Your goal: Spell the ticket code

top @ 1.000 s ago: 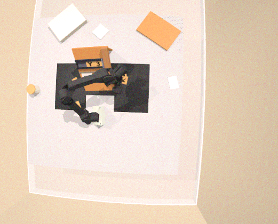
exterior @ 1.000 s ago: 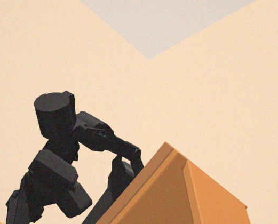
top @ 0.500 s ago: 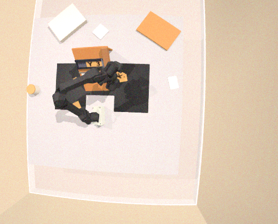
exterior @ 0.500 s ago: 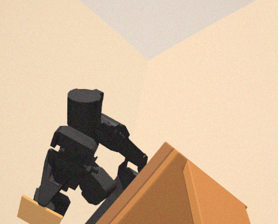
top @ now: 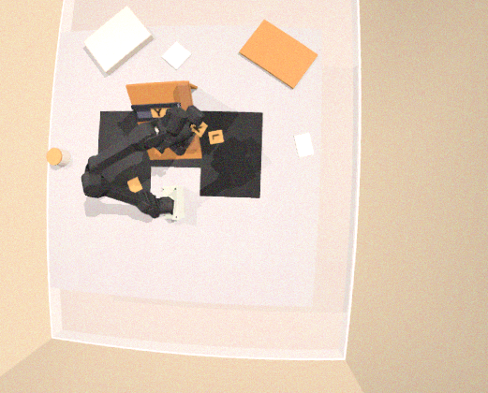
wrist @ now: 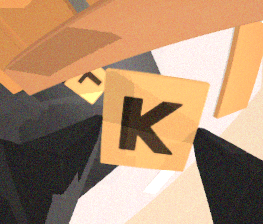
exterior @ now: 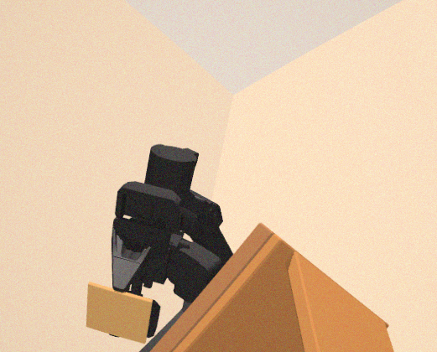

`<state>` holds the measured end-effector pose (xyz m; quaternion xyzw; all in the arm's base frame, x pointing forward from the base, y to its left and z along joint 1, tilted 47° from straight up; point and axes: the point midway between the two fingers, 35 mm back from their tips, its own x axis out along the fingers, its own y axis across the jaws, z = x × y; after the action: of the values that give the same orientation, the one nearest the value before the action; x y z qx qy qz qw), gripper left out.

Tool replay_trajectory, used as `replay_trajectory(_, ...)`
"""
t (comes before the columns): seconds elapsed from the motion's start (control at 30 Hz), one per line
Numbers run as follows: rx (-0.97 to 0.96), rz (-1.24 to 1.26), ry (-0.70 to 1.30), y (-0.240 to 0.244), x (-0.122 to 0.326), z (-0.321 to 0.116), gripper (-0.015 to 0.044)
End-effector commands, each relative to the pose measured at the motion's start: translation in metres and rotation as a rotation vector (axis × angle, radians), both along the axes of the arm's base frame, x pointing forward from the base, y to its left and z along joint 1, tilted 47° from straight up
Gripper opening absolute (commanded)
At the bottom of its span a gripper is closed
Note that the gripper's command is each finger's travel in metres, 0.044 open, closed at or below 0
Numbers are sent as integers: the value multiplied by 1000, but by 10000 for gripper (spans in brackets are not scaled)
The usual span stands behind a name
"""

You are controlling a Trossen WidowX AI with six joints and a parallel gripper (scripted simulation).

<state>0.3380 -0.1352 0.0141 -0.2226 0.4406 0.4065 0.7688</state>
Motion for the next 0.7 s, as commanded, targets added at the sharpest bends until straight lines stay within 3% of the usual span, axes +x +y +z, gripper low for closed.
replay_trajectory(0.0,22,-66,-4,12,6,17,0)
replay_trajectory(0.67,123,-391,-70,71,33,116,0)
